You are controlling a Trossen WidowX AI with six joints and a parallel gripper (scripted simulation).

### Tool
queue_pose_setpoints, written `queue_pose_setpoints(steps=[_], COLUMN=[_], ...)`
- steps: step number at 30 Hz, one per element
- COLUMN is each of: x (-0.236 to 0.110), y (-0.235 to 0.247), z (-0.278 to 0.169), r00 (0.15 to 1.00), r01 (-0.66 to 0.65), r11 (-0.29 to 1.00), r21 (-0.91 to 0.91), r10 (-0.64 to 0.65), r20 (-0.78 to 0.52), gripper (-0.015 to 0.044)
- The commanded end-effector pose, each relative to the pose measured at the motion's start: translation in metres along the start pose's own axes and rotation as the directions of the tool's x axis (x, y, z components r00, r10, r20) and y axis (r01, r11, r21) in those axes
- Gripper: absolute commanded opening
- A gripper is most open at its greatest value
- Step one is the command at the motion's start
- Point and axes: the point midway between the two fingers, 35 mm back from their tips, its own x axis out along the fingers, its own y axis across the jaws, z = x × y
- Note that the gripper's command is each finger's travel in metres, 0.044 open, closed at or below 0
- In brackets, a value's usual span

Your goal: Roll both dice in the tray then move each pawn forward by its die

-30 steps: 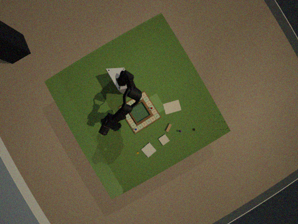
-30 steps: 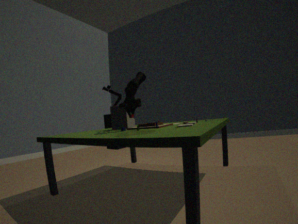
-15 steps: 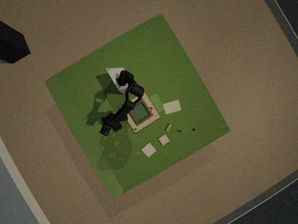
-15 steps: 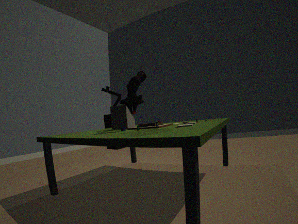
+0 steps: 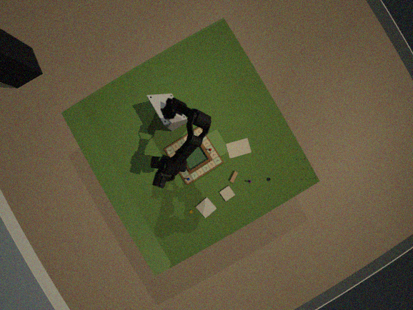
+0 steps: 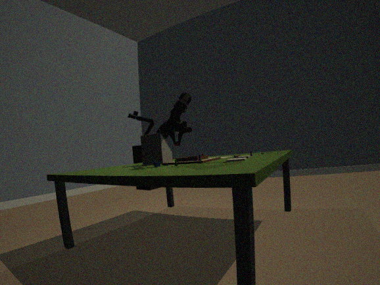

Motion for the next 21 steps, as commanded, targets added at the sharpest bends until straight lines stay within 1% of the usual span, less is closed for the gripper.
queue_pose_setpoints(steps=[1,11,21], x=[0.001,0.008,0.016], y=[0.015,0.047,0.078], z=[-0.004,-0.016,-0.033], r00=[1.0,1.0,1.0], r01=[-0.004,-0.009,-0.013], r11=[0.995,0.94,0.831], r21=[0.103,0.34,0.556], r10=[0.003,0.006,0.015], r20=[0.008,0.008,0.001], gripper=[0.0,0.0,0.0])
